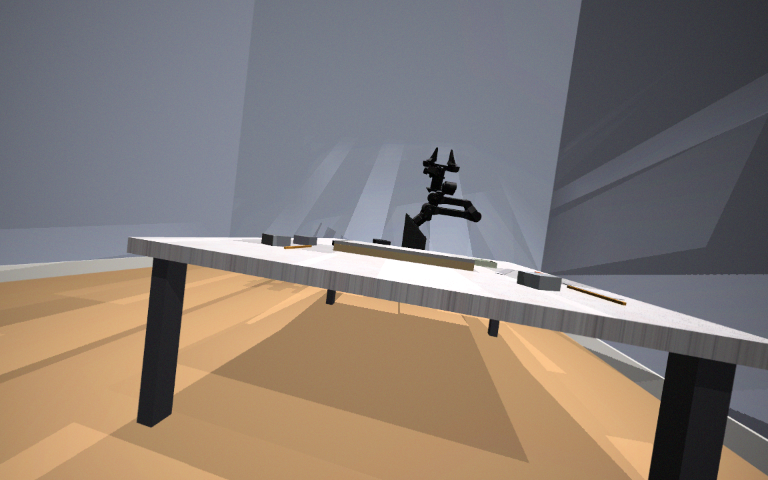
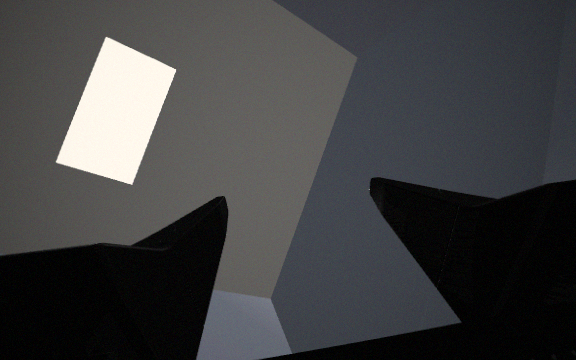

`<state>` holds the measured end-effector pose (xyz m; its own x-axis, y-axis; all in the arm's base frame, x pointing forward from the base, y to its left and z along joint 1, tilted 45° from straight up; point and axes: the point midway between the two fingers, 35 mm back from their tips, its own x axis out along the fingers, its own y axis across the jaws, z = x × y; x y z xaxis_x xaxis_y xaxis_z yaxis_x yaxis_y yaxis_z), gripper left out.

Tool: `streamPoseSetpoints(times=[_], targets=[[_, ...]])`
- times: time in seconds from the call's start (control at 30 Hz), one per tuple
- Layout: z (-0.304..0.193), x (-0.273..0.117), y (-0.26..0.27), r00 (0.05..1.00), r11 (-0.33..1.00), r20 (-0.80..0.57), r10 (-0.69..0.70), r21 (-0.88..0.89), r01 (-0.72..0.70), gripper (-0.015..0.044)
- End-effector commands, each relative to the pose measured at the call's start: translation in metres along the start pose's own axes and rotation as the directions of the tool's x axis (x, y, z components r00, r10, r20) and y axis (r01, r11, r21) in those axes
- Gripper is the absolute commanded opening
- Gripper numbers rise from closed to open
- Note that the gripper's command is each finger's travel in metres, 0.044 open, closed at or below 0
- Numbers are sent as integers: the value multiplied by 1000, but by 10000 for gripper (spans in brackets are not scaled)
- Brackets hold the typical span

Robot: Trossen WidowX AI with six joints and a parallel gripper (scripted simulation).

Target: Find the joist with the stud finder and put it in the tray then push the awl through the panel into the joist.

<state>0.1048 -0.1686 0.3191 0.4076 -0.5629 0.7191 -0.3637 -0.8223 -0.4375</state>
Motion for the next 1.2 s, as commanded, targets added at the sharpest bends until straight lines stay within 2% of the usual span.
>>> streamPoseSetpoints(times=[0.0,0.13,0.27,0.43,0.63,0.77,0.9,1.03,1.17], targets=[[2,1,2,1000,1000,10,6,7,-6,426],[49,15,31,970,981,210,118,124,-147,440],[109,16,63,866,912,446,227,216,-350,440],[184,-6,95,636,750,706,312,228,-621,440],[252,-54,115,314,511,888,335,108,-853,440],[288,-96,121,70,323,947,314,-38,-946,440],[315,-143,122,-180,125,947,267,-219,-968,440],[331,-194,118,-421,-80,885,200,-413,-907,440],[336,-244,109,-635,-275,764,113,-590,-759,440]])
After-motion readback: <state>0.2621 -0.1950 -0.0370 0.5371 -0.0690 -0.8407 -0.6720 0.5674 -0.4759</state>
